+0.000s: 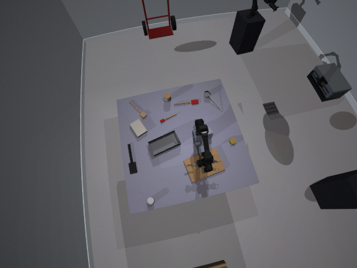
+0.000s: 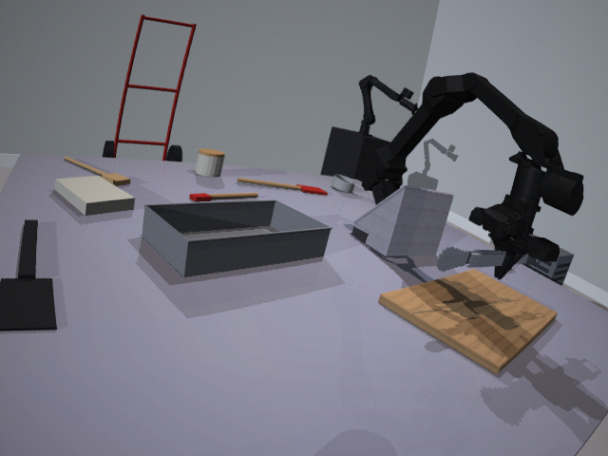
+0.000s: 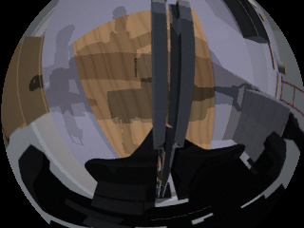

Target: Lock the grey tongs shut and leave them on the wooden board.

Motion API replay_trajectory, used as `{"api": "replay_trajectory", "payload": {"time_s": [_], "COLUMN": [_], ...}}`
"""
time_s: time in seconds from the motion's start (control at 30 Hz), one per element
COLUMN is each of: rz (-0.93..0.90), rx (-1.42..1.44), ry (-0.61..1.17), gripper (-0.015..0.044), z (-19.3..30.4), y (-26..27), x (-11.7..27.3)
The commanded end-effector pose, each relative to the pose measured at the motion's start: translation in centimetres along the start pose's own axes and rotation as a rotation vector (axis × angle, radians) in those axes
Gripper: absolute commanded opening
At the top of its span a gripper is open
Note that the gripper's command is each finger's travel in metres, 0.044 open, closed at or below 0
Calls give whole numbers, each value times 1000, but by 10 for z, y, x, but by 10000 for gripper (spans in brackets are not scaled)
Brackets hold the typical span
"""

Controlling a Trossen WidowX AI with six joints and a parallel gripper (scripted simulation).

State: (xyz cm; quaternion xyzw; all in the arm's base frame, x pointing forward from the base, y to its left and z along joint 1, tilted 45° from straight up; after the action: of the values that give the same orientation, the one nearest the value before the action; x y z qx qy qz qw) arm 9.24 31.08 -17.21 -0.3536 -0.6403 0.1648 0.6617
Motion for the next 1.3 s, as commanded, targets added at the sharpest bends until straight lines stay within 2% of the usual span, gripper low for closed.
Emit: {"api": "replay_trajectory", "payload": {"time_s": [0.0,0.63,1.27], "rz": [-2,-1,3], "rx": [4,4,0], "ry": [-3,-3,3], "gripper": [-150,-150,349], "z": [0,0,0], "y": [0,-4,-5], "x": [-6,-29,-29]}}
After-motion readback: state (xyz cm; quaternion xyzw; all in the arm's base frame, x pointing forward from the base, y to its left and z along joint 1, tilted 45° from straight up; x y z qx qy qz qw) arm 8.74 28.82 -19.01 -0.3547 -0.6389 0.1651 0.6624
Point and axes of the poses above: the point midway between the two fingers, 35 mm back from their tips, its own x axis back along the fingers, its own y axis across the jaws, z = x × y, the point moved 6 cm from there along x, back along the fingers, and after that the axes turned 1 degree about -x, right-handed, at the moved point
